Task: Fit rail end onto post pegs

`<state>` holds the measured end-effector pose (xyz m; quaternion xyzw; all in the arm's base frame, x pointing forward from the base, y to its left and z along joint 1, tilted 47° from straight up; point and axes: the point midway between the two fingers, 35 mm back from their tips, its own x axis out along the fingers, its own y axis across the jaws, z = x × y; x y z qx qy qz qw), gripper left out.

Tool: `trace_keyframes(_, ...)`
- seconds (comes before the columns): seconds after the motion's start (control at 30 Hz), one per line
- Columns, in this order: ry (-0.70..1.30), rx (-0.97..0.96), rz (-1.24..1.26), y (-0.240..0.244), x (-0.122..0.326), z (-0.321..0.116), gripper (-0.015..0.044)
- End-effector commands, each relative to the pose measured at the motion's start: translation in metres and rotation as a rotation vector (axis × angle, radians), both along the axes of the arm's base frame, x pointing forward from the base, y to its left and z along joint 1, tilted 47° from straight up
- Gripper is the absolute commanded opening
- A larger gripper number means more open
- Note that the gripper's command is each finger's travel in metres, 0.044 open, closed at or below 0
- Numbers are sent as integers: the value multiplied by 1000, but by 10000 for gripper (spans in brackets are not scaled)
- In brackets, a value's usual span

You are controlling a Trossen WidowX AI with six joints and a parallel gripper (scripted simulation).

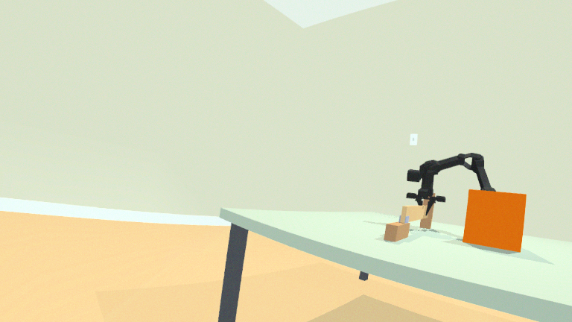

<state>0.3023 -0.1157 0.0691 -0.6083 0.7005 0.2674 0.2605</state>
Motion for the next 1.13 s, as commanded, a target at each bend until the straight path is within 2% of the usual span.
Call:
trace_keyframes(0.0,2,-1,0,0,0,0,210)
trace_keyframes(0.3,2,-1,0,0,0,0,440)
trace_keyframes(0.5,2,0,0,2,0,-1,440)
trace_keyframes(0.67,-2,1,5,43,4,-2,440)
trace_keyframes(1.1,-2,1,5,43,4,-2,440)
